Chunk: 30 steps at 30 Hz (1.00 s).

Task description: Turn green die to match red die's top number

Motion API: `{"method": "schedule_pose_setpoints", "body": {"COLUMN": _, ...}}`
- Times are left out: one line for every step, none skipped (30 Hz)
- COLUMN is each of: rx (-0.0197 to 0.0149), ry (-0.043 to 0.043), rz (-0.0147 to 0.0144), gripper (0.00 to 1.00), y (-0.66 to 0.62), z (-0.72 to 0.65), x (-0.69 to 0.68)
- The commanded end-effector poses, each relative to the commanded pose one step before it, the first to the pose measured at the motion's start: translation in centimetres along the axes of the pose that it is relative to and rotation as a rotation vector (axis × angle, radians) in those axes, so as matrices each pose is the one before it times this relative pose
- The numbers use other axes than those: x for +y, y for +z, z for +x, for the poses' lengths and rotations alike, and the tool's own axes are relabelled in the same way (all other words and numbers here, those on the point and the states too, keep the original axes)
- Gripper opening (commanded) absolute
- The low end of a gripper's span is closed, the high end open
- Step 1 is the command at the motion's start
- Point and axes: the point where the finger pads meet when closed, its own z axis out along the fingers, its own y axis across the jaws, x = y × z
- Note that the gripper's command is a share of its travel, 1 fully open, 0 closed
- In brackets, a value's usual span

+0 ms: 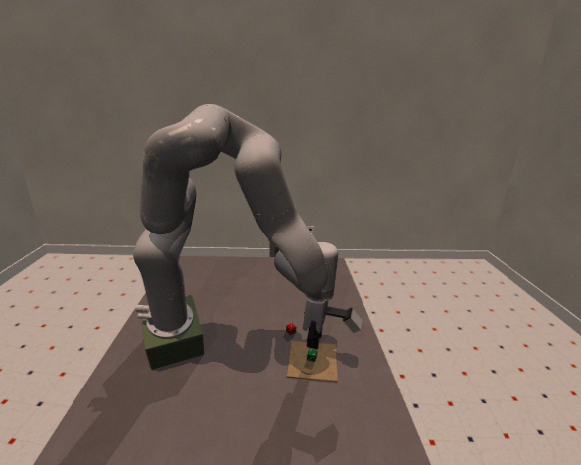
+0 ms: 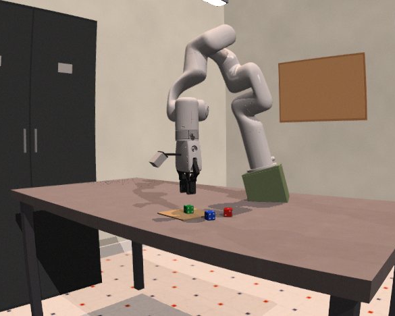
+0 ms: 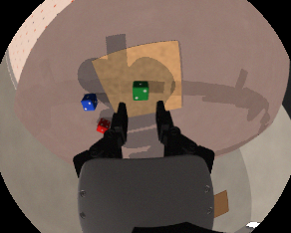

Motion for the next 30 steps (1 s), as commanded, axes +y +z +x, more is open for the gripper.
{"method": "schedule_pose_setpoints", "body": {"rx": 0.00413, "ry": 0.00048, "rz": 0.00083, "gripper": 0.42, "y": 0.768, "z": 0.166, "x": -0.047}}
{"method": "schedule_pose_setpoints", "body": {"rx": 0.0, "ry": 0.0, "rz": 0.0, "gripper": 0.42, "y": 0.0, "z": 0.0, "x": 0.0}}
{"method": "schedule_pose_setpoints", "body": {"rx": 0.0, "ry": 0.0, "rz": 0.0, "gripper": 0.42, "y": 0.0, "z": 0.0, "x": 0.0}}
{"method": "schedule_pose_setpoints", "body": {"rx": -0.00002, "ry": -0.00001, "rz": 0.00004, "gripper": 0.42, "y": 0.164, "z": -0.001, "x": -0.001}}
{"method": "schedule_pose_setpoints", "body": {"rx": 0.00002, "ry": 0.00001, "rz": -0.00003, "gripper": 0.42, "y": 0.159, "z": 0.001, "x": 0.0}}
{"method": "schedule_pose_setpoints", "body": {"rx": 0.0, "ry": 0.0, "rz": 0.0, "gripper": 0.42, "y": 0.158, "z": 0.0, "x": 0.0}}
{"method": "schedule_pose_setpoints", "body": {"rx": -0.00002, "ry": -0.00001, "rz": 0.00004, "gripper": 0.42, "y": 0.157, "z": -0.001, "x": -0.001}}
{"method": "schedule_pose_setpoints", "body": {"rx": 0.00002, "ry": 0.00001, "rz": -0.00003, "gripper": 0.42, "y": 0.15, "z": 0.001, "x": 0.0}}
{"method": "schedule_pose_setpoints", "body": {"rx": 0.0, "ry": 0.0, "rz": -0.00001, "gripper": 0.42, "y": 0.147, "z": 0.0, "x": 0.0}}
{"method": "schedule_pose_setpoints", "body": {"rx": -0.00002, "ry": 0.0, "rz": 0.00003, "gripper": 0.42, "y": 0.144, "z": -0.001, "x": -0.001}}
{"method": "schedule_pose_setpoints", "body": {"rx": 0.00001, "ry": 0.0, "rz": -0.00001, "gripper": 0.42, "y": 0.137, "z": 0.0, "x": 0.0}}
{"method": "schedule_pose_setpoints", "body": {"rx": 0.00001, "ry": 0.0, "rz": -0.00002, "gripper": 0.42, "y": 0.131, "z": 0.001, "x": 0.0}}
{"method": "schedule_pose_setpoints", "body": {"rx": -0.00001, "ry": 0.0, "rz": 0.00001, "gripper": 0.42, "y": 0.126, "z": 0.0, "x": 0.0}}
{"method": "schedule_pose_setpoints", "body": {"rx": -0.00002, "ry": -0.00001, "rz": 0.00003, "gripper": 0.42, "y": 0.121, "z": -0.001, "x": -0.001}}
{"method": "schedule_pose_setpoints", "body": {"rx": 0.00002, "ry": 0.0, "rz": -0.00003, "gripper": 0.42, "y": 0.112, "z": 0.001, "x": 0.0}}
{"method": "schedule_pose_setpoints", "body": {"rx": 0.00001, "ry": 0.0, "rz": -0.00001, "gripper": 0.42, "y": 0.105, "z": 0.001, "x": 0.0}}
{"method": "schedule_pose_setpoints", "body": {"rx": 0.0, "ry": 0.0, "rz": 0.0, "gripper": 0.42, "y": 0.099, "z": 0.0, "x": 0.0}}
{"method": "schedule_pose_setpoints", "body": {"rx": -0.00001, "ry": 0.0, "rz": 0.00002, "gripper": 0.42, "y": 0.092, "z": -0.001, "x": 0.0}}
{"method": "schedule_pose_setpoints", "body": {"rx": 0.0, "ry": 0.0, "rz": 0.0, "gripper": 0.42, "y": 0.0, "z": 0.0, "x": 0.0}}
{"method": "schedule_pose_setpoints", "body": {"rx": 0.0, "ry": 0.0, "rz": 0.0, "gripper": 0.42, "y": 0.0, "z": 0.0, "x": 0.0}}
{"method": "schedule_pose_setpoints", "body": {"rx": -0.00001, "ry": 0.0, "rz": 0.00002, "gripper": 0.42, "y": 0.085, "z": -0.001, "x": 0.0}}
{"method": "schedule_pose_setpoints", "body": {"rx": 0.00001, "ry": 0.0, "rz": -0.00002, "gripper": 0.42, "y": 0.076, "z": 0.001, "x": 0.0}}
{"method": "schedule_pose_setpoints", "body": {"rx": 0.00001, "ry": 0.0, "rz": -0.00001, "gripper": 0.42, "y": 0.069, "z": 0.001, "x": 0.0}}
{"method": "schedule_pose_setpoints", "body": {"rx": 0.0, "ry": 0.0, "rz": -0.00001, "gripper": 0.42, "y": 0.061, "z": 0.0, "x": 0.0}}
{"method": "schedule_pose_setpoints", "body": {"rx": 0.0, "ry": 0.0, "rz": 0.0, "gripper": 0.42, "y": 0.054, "z": 0.0, "x": 0.0}}
{"method": "schedule_pose_setpoints", "body": {"rx": 0.0, "ry": 0.0, "rz": 0.0, "gripper": 0.42, "y": 0.047, "z": 0.0, "x": 0.0}}
{"method": "schedule_pose_setpoints", "body": {"rx": 0.0, "ry": 0.0, "rz": 0.00001, "gripper": 0.42, "y": 0.04, "z": 0.0, "x": 0.0}}
{"method": "schedule_pose_setpoints", "body": {"rx": 0.0, "ry": 0.0, "rz": 0.00001, "gripper": 0.42, "y": 0.033, "z": 0.0, "x": 0.0}}
{"method": "schedule_pose_setpoints", "body": {"rx": 0.0, "ry": 0.0, "rz": 0.00001, "gripper": 0.42, "y": 0.027, "z": 0.0, "x": 0.0}}
{"method": "schedule_pose_setpoints", "body": {"rx": 0.0, "ry": 0.0, "rz": 0.00001, "gripper": 0.42, "y": 0.021, "z": 0.0, "x": 0.0}}
